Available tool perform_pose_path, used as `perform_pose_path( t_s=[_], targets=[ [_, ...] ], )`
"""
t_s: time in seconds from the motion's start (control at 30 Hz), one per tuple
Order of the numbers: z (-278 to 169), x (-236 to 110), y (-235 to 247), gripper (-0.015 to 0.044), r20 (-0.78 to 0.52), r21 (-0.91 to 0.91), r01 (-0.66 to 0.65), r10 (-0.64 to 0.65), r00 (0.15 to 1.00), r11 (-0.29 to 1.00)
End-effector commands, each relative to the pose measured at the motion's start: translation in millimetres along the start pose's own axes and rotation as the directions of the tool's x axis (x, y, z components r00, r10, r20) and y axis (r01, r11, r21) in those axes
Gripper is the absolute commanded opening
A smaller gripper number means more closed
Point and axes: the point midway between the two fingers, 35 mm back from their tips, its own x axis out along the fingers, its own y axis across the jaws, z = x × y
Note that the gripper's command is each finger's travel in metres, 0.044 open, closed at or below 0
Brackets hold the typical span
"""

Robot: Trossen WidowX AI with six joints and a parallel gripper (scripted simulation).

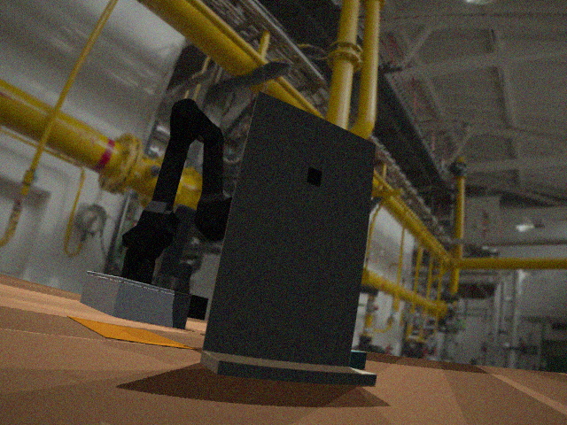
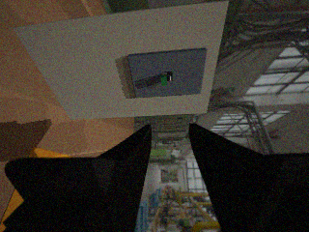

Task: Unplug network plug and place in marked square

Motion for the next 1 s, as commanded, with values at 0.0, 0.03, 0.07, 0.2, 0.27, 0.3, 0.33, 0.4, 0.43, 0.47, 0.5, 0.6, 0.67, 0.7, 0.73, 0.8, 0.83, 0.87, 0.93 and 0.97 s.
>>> perform_pose_path(
  t_s=[0.0,0.03,0.07,0.2,0.27,0.3,0.33,0.4,0.43,0.47,0.5,0.6,0.67,0.7,0.73,0.8,0.83,0.87,0.93,0.97],
  targets=[
    [6,14,0,0.0156,0.003,-0.007,0.001,-0.001,1.0,1.0],
    [7,18,0,0.0156,0.003,-0.007,0.001,-0.001,1.0,1.0],
    [9,22,0,0.0156,0.003,-0.007,0.001,-0.001,1.0,1.0],
    [12,39,0,0.0156,0.003,-0.007,0.003,-0.003,1.0,1.0],
    [13,47,0,0.0156,0.003,-0.007,0.004,-0.004,1.0,1.0],
    [14,49,0,0.0156,0.003,-0.007,0.004,-0.004,1.0,1.0],
    [14,50,0,0.0156,0.003,-0.007,0.004,-0.004,1.0,1.0],
    [14,50,0,0.0156,0.003,-0.007,0.004,-0.004,1.0,1.0],
    [14,51,0,0.0156,0.003,-0.007,0.004,-0.004,1.0,1.0],
    [15,52,0,0.0156,0.003,-0.007,0.004,-0.004,1.0,1.0],
    [15,54,0,0.0156,0.003,-0.007,0.004,-0.004,1.0,1.0],
    [17,58,-1,0.0156,0.003,-0.006,0.004,-0.004,1.0,1.0],
    [18,61,-1,0.0156,0.003,-0.006,0.005,-0.005,1.0,1.0],
    [18,62,-1,0.0156,0.003,-0.006,0.005,-0.005,1.0,1.0],
    [19,64,-1,0.0156,0.003,-0.006,0.005,-0.005,1.0,1.0],
    [20,67,-1,0.0156,0.003,-0.006,0.005,-0.005,1.0,1.0],
    [20,68,-1,0.0156,0.003,-0.006,0.005,-0.005,1.0,1.0],
    [21,70,-1,0.0156,0.003,-0.006,0.005,-0.005,1.0,1.0],
    [22,73,-1,0.0156,0.003,-0.006,0.006,-0.006,1.0,1.0],
    [22,74,-1,0.0156,0.003,-0.006,0.006,-0.006,1.0,1.0]
  ],
)
